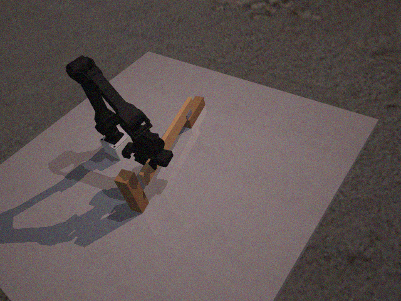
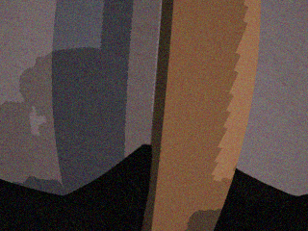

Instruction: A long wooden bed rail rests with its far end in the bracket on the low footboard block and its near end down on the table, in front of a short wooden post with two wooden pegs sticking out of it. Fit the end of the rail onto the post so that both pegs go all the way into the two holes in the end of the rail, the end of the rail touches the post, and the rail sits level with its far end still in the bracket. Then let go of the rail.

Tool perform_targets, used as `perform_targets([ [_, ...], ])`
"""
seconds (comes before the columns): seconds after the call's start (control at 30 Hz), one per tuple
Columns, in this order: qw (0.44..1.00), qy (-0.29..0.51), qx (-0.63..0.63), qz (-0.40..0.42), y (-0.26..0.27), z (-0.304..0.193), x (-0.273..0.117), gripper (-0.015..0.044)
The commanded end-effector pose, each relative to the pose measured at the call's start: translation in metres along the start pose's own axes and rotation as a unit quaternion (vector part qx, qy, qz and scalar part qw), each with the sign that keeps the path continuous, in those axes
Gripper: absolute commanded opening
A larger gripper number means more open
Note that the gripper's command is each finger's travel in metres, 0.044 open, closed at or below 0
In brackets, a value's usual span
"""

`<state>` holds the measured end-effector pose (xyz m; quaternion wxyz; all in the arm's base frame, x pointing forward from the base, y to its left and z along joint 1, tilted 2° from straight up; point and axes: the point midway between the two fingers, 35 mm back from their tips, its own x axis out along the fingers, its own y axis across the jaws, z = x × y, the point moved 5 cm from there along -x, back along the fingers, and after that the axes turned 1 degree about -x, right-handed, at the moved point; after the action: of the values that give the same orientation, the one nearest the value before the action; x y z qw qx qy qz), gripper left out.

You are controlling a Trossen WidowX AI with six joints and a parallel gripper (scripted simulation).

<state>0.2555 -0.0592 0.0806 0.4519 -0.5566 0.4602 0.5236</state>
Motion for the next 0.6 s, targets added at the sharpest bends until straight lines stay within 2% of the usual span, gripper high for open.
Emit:
perform_targets([
  [0.0,1.0,0.0,0.002,-0.001,0.0006,0.0,0.0008,0.0],
  [0.57,1.0,0.0,0.002,-0.001,0.002,0.0,-0.0029,0.0],
])
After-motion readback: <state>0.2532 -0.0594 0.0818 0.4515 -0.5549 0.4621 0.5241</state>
